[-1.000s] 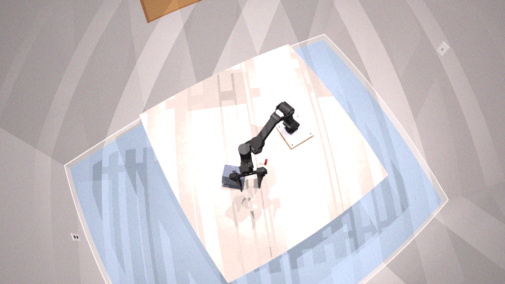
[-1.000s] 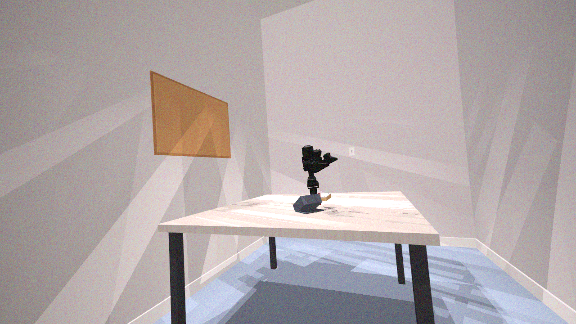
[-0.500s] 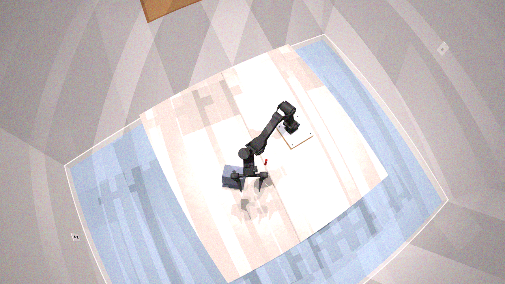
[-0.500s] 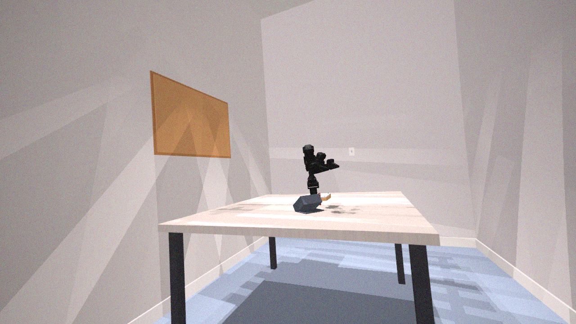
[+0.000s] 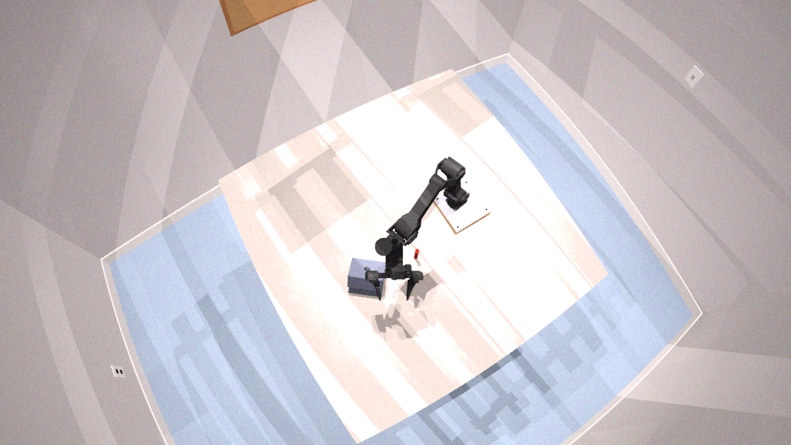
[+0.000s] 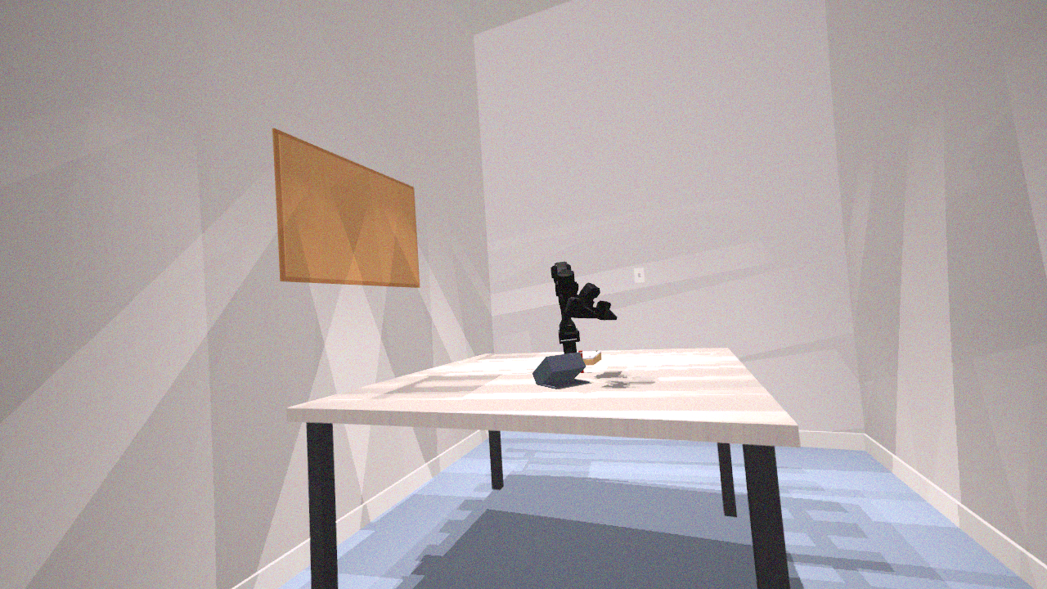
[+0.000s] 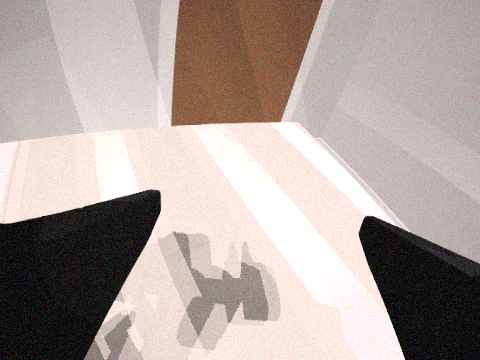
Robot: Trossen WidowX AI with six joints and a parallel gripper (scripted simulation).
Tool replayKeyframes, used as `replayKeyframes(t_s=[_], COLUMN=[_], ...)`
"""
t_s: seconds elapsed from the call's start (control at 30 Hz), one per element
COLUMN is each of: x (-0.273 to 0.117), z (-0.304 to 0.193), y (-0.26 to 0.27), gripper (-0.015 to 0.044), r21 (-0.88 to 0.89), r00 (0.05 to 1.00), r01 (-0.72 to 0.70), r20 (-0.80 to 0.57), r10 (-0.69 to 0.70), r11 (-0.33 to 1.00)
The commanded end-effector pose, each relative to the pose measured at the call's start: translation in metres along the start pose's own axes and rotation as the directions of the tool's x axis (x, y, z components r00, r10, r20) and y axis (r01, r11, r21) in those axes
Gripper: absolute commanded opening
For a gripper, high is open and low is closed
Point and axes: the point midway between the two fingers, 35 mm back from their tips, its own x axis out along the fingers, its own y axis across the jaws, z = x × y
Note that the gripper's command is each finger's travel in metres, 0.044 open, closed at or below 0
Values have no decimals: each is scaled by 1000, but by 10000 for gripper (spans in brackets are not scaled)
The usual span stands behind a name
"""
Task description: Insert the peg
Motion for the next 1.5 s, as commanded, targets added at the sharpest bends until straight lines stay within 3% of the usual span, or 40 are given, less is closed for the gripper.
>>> replayKeyframes(t_s=[0.0, 0.77, 1.47], x=[-2, -24, -67], z=[-8, -61, -103], y=[5, 34, 66], gripper=[440, 440, 440], r21=[-87, -457, -597], r00=[998, 916, 733], r01=[1, -212, -596], r20=[-64, -401, -677], r10=[-6, 13, 61], r11=[996, 864, 536])
